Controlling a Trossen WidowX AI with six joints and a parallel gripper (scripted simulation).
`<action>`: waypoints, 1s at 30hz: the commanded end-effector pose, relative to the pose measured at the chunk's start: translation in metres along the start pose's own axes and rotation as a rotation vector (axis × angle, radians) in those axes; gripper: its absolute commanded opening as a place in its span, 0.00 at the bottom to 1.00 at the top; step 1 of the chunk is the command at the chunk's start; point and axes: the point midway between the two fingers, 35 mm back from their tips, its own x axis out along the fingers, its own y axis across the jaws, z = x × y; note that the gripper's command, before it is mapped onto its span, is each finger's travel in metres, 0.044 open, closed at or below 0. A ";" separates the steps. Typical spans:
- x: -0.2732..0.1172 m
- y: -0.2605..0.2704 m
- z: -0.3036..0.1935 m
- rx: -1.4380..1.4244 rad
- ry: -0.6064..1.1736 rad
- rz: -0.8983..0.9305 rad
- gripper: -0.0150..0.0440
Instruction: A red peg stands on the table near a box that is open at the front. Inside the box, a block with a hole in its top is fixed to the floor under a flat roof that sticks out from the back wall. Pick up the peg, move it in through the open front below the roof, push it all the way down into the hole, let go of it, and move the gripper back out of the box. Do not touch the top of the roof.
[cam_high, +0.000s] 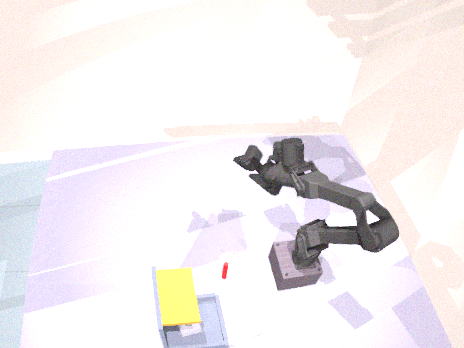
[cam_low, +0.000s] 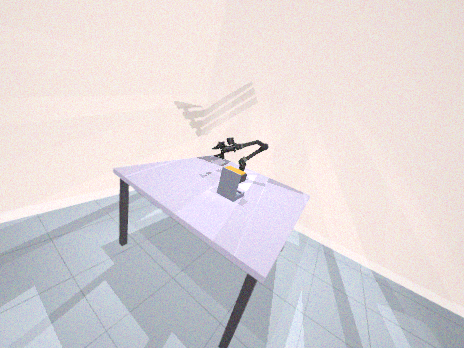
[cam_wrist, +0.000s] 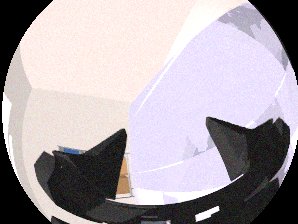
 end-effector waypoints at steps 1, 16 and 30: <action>0.002 0.002 -0.009 -0.125 0.024 -0.005 1.00; 0.008 0.011 -0.047 -0.649 0.121 0.011 1.00; 0.008 0.016 -0.082 -1.147 0.202 0.066 1.00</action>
